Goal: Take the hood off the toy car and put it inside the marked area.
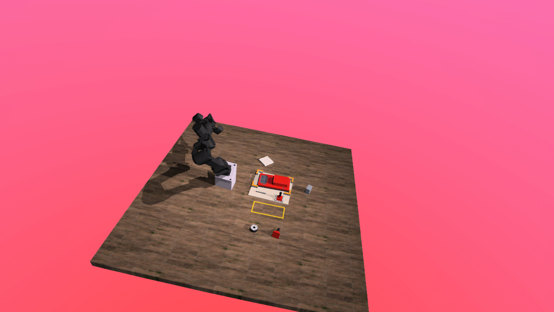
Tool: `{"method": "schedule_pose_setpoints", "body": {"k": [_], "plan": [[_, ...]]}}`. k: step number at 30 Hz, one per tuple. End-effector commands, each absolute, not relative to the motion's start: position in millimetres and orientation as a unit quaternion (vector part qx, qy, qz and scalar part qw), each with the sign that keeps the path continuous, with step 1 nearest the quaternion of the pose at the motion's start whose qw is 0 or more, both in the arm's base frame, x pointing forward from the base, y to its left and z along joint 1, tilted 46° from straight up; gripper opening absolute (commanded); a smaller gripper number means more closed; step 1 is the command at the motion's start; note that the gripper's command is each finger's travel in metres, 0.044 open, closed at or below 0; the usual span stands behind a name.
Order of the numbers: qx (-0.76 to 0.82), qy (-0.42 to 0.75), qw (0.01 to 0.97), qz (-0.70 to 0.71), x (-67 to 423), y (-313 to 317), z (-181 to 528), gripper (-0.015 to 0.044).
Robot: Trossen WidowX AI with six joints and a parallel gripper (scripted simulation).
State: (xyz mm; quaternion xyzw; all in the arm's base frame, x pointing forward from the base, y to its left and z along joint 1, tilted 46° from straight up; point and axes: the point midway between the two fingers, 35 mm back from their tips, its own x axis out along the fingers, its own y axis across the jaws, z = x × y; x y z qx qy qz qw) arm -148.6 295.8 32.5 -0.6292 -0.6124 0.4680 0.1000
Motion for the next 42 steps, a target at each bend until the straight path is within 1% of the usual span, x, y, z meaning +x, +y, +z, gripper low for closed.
{"method": "schedule_pose_setpoints", "body": {"k": [1, 3, 10, 17, 20, 25, 29, 32, 37, 42], "plan": [[-0.632, -0.607, 0.102, 0.471, -146.8, 297.5, 31.6, 0.0026], [-0.655, -0.56, 0.124, 0.492, -131.3, 310.3, 24.4, 0.0079], [-0.736, -0.28, 0.263, 0.557, -31.6, 356.8, -11.1, 0.0263], [-0.747, 0.027, 0.421, 0.514, 85.1, 349.8, -44.2, 0.044], [-0.725, 0.148, 0.483, 0.468, 130.9, 336.4, -54.2, 0.044], [-0.661, 0.319, 0.574, 0.364, 207.0, 300.9, -63.9, 0.044], [-0.611, 0.409, 0.614, 0.287, 243.7, 272.2, -68.2, 0.044], [-0.556, 0.489, 0.642, 0.198, 272.5, 238.7, -71.3, 0.044], [-0.434, 0.606, 0.666, 0.002, 313.8, 164.5, -72.2, 0.044], [-0.308, 0.668, 0.646, -0.205, 339.5, 86.4, -65.5, 0.044]]}}
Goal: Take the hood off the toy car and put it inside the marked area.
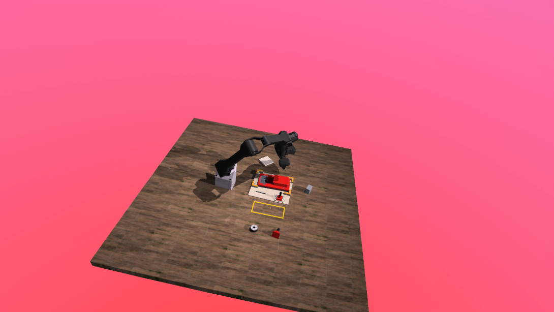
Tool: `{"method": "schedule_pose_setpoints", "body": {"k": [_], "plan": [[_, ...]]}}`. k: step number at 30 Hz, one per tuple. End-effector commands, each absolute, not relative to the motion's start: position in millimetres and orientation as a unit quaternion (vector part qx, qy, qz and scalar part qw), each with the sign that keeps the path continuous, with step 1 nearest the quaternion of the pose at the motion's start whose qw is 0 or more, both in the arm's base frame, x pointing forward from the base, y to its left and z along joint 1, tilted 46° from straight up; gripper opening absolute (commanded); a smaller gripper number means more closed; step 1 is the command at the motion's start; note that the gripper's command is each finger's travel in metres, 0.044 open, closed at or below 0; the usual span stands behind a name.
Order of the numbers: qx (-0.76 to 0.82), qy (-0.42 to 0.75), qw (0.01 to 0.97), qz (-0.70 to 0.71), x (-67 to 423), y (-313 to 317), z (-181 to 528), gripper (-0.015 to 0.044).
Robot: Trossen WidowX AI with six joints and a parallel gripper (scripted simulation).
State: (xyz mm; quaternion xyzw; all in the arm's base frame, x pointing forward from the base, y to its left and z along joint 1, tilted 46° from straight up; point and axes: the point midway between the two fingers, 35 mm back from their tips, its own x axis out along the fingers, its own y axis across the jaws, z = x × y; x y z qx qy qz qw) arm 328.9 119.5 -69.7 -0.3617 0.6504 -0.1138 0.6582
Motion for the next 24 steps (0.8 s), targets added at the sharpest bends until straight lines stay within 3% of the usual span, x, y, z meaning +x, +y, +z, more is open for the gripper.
{"method": "schedule_pose_setpoints", "body": {"k": [1, 24], "plan": [[-0.287, 0.673, 0.638, -0.241, 342.5, 73.0, -63.7, 0.044], [-0.27, 0.676, 0.631, -0.268, 344.6, 52.9, -72.3, 0.044]]}}
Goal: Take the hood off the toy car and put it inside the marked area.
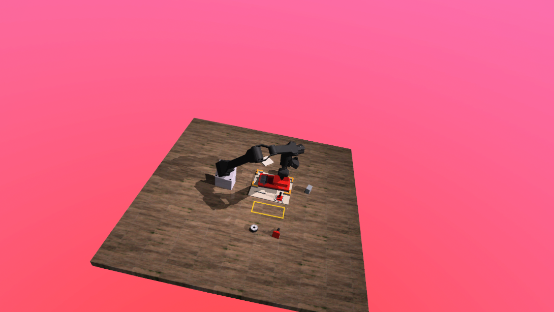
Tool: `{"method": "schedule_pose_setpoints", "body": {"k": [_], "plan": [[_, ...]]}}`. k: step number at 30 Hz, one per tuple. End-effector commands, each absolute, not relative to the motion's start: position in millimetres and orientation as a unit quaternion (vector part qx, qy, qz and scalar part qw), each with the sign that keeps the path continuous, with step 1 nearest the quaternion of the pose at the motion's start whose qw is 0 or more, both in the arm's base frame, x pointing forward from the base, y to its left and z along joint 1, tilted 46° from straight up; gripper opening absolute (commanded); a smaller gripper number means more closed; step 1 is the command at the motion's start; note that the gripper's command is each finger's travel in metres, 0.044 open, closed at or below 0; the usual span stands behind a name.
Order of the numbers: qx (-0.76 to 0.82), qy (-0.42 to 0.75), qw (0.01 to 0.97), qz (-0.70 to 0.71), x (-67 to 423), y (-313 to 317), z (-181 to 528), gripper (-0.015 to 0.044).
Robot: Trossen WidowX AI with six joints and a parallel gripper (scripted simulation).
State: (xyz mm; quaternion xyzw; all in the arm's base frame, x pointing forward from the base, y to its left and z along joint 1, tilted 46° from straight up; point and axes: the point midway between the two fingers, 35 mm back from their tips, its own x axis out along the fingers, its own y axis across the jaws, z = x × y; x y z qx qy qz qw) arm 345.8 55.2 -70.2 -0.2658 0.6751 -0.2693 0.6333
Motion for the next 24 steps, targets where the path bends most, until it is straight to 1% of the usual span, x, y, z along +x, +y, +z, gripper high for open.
{"method": "schedule_pose_setpoints", "body": {"k": [1, 24], "plan": [[-0.27, 0.676, 0.631, -0.268, 344.6, 52.2, -73.0, 0.044], [-0.271, 0.675, 0.631, -0.269, 344.0, 37.0, -88.6, 0.044]]}}
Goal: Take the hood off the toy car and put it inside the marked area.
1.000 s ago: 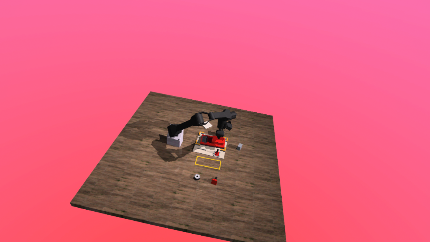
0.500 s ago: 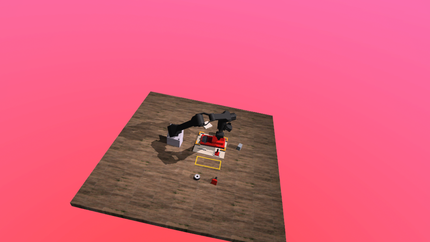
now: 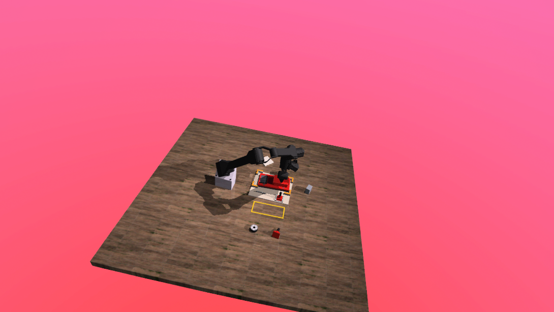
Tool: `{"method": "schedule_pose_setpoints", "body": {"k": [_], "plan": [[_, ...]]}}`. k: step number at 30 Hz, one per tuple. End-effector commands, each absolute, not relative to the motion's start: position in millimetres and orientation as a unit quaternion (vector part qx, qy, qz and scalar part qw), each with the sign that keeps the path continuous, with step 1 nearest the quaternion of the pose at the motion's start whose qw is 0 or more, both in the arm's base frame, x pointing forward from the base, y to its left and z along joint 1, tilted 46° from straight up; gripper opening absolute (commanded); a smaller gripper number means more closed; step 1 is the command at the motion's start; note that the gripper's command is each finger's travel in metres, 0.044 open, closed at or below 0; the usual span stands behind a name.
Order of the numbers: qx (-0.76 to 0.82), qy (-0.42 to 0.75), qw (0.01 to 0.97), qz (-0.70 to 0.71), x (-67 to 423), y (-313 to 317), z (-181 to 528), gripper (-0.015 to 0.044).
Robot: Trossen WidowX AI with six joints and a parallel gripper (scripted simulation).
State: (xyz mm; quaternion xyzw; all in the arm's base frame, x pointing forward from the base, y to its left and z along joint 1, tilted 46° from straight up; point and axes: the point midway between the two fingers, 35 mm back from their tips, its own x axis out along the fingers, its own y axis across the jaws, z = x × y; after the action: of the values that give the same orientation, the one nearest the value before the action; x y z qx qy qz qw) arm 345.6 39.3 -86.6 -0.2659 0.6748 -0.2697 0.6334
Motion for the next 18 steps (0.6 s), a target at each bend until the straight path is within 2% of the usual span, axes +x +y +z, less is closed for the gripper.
{"method": "schedule_pose_setpoints", "body": {"k": [1, 18], "plan": [[-0.271, 0.675, 0.631, -0.269, 344.0, 36.3, -89.3, 0.044], [-0.271, 0.675, 0.631, -0.269, 342.3, 25.4, -99.4, 0.044]]}}
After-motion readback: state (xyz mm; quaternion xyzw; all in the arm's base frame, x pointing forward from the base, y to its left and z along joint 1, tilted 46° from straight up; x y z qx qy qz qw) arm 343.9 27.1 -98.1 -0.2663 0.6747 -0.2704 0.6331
